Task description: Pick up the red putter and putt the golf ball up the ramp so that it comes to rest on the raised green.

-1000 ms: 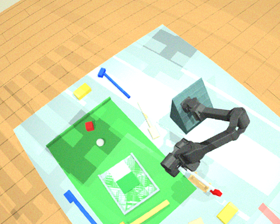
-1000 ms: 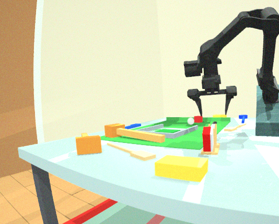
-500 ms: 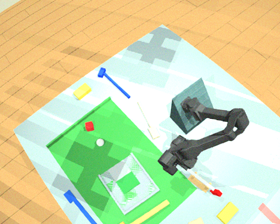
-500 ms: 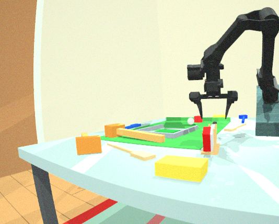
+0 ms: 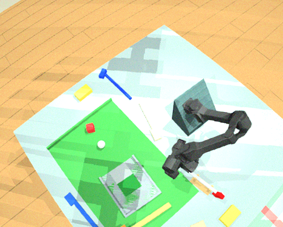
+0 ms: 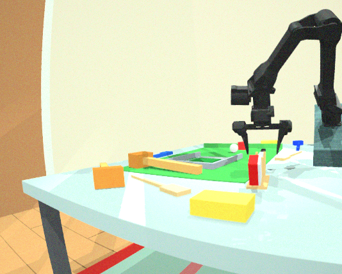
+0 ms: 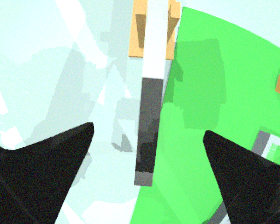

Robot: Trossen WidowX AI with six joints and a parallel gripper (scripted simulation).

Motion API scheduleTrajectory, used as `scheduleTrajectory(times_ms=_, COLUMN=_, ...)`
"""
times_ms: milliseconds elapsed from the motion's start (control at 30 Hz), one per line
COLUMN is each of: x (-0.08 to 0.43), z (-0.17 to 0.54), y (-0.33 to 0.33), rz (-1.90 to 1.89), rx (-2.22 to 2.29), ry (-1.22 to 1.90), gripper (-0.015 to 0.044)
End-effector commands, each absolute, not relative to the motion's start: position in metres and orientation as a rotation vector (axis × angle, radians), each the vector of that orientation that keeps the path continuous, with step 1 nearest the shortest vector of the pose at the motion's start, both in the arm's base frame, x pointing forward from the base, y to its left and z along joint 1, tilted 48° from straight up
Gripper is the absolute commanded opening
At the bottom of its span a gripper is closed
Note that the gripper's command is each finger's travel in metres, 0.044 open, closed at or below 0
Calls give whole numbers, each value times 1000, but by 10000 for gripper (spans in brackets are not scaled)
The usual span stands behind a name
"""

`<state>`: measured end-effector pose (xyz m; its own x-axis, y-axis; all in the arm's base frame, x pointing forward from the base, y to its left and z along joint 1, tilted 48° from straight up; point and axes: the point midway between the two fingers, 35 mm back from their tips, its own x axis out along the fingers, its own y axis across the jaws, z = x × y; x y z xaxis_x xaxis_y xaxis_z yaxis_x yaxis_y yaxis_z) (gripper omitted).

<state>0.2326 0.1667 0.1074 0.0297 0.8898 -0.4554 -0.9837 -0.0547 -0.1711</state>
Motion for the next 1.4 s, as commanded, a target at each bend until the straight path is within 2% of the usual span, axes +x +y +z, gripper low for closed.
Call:
scheduleTrajectory(times_ms=0, x=231, z=103, y=169, rz=1547, rx=-511, ry=241, gripper=440)
scheduleTrajectory(times_ms=700, x=233, z=88, y=186, rz=1547, rx=-510, ry=240, gripper=440)
scheduleTrajectory(times_ms=1200, x=234, z=91, y=185, rz=1546, rx=-514, ry=229, gripper=46)
scheduleTrajectory(times_ms=1367, x=234, z=91, y=185, rz=1546, rx=-514, ry=229, gripper=13)
